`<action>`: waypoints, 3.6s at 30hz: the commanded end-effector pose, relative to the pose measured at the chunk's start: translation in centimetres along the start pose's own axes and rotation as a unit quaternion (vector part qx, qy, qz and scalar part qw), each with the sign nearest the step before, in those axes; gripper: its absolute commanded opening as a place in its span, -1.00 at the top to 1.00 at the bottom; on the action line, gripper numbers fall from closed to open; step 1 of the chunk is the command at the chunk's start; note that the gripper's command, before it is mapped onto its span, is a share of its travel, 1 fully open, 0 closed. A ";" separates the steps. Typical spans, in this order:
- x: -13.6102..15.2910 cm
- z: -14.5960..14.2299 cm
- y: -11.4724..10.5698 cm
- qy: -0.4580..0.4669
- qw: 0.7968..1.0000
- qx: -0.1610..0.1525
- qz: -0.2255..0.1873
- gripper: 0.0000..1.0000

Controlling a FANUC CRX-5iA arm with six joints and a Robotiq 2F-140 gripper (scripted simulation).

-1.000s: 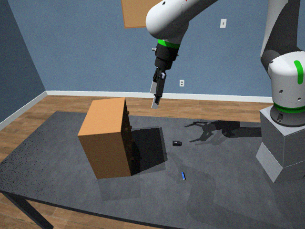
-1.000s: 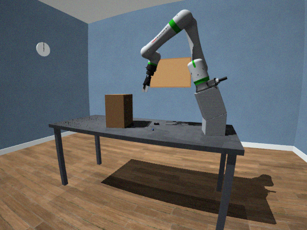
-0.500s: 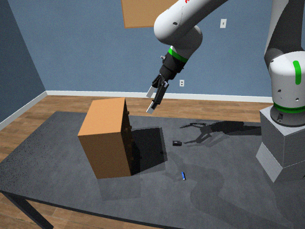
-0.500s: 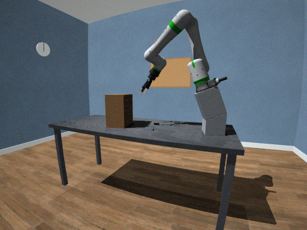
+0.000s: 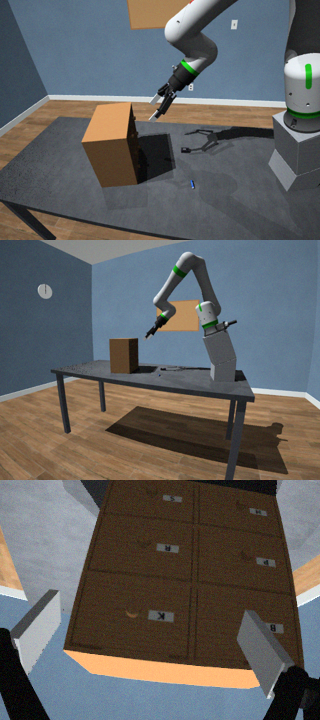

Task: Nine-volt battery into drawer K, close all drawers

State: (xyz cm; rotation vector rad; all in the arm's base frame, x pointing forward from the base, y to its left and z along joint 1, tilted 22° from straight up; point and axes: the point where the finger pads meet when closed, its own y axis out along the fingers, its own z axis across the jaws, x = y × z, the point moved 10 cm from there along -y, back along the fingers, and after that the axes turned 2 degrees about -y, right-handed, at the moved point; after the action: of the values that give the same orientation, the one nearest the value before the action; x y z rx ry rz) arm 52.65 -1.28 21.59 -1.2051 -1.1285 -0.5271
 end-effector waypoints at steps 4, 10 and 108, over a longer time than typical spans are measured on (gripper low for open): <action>-2.4 -0.1 1.8 -0.003 0.994 0.022 -0.108 -1.00; -3.4 0.0 3.4 -0.001 0.986 0.021 -0.163 -1.00; -4.8 0.1 6.1 0.001 0.969 0.017 -0.248 -1.00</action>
State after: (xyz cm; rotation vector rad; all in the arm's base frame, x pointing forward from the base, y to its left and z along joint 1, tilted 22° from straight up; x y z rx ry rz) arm 55.74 -0.19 14.46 -0.8845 -1.4399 -0.8831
